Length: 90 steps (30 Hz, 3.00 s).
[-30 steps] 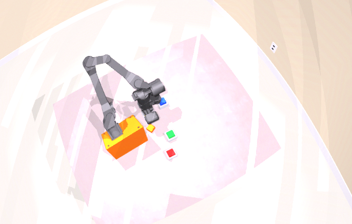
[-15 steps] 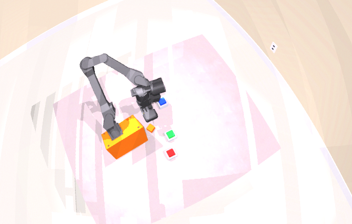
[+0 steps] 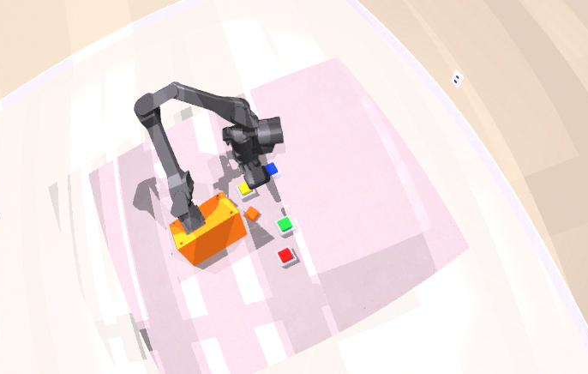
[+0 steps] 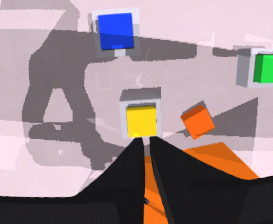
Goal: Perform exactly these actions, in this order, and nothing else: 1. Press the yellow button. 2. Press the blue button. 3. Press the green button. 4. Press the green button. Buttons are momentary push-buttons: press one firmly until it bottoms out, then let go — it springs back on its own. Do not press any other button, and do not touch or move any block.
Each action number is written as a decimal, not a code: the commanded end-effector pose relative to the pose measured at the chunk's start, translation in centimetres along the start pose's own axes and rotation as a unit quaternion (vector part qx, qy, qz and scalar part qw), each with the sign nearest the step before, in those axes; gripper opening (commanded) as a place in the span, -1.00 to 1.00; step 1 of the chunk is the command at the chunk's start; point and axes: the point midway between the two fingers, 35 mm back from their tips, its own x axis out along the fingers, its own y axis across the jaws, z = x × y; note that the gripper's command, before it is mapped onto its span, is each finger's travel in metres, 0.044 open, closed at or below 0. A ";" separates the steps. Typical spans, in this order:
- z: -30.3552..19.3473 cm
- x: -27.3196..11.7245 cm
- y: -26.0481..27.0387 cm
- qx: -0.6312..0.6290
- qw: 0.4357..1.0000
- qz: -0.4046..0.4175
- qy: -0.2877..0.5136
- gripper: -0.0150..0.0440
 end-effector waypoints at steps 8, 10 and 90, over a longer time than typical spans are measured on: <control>7.4 0.2 1.7 -0.003 1.000 0.003 -0.002 -0.42; 7.5 1.2 1.7 -0.003 1.000 0.002 -0.003 -0.42; 3.9 0.0 -14.9 -0.002 1.000 -0.005 -0.003 -0.42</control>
